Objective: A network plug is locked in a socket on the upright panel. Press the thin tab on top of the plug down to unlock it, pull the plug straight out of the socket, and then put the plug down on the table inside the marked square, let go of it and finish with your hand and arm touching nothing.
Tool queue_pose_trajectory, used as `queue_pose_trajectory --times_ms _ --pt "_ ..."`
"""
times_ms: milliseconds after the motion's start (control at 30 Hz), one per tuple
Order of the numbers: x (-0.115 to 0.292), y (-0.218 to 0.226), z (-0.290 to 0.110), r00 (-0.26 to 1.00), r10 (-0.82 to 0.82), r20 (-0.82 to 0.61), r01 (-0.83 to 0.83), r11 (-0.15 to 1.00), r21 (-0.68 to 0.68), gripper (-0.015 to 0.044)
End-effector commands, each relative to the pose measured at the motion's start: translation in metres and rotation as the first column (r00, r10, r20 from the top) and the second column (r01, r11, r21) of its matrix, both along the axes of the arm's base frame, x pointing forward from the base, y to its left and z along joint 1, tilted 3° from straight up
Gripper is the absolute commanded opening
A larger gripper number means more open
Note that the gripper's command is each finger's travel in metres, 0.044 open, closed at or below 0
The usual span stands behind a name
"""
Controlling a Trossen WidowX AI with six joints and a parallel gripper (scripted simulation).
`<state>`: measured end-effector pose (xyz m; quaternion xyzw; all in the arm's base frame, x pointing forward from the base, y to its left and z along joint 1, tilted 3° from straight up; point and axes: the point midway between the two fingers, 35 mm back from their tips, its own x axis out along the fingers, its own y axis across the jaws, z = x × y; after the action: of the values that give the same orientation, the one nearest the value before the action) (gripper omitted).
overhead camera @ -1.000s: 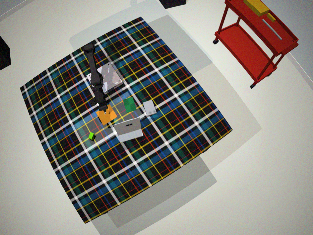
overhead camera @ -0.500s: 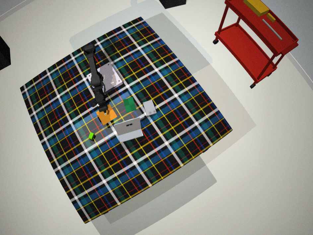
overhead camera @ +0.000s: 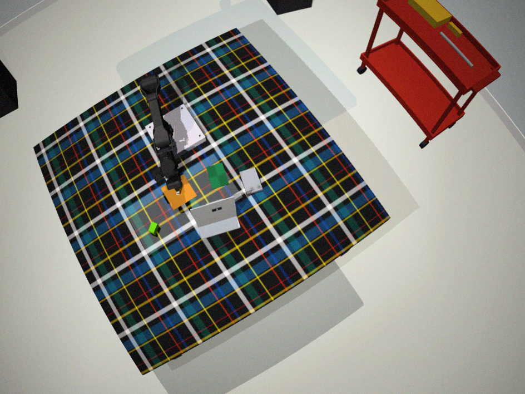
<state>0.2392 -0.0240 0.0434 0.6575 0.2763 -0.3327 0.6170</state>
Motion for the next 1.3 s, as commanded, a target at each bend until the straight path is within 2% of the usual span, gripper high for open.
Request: queue_pose_trajectory --times_ms 0,367,1100,1267 --pt "-0.001 0.0 -0.007 1.0 0.001 -0.007 -0.001 1.0 0.001 0.0" --pt "-0.003 0.001 -0.022 1.0 0.001 -0.008 -0.001 1.0 0.001 0.0" --pt "-0.001 0.001 -0.024 1.0 0.005 -0.003 -0.005 1.0 0.0 0.0" --pt "-0.001 0.001 -0.024 1.0 0.005 -0.003 -0.005 1.0 0.0 0.0131"
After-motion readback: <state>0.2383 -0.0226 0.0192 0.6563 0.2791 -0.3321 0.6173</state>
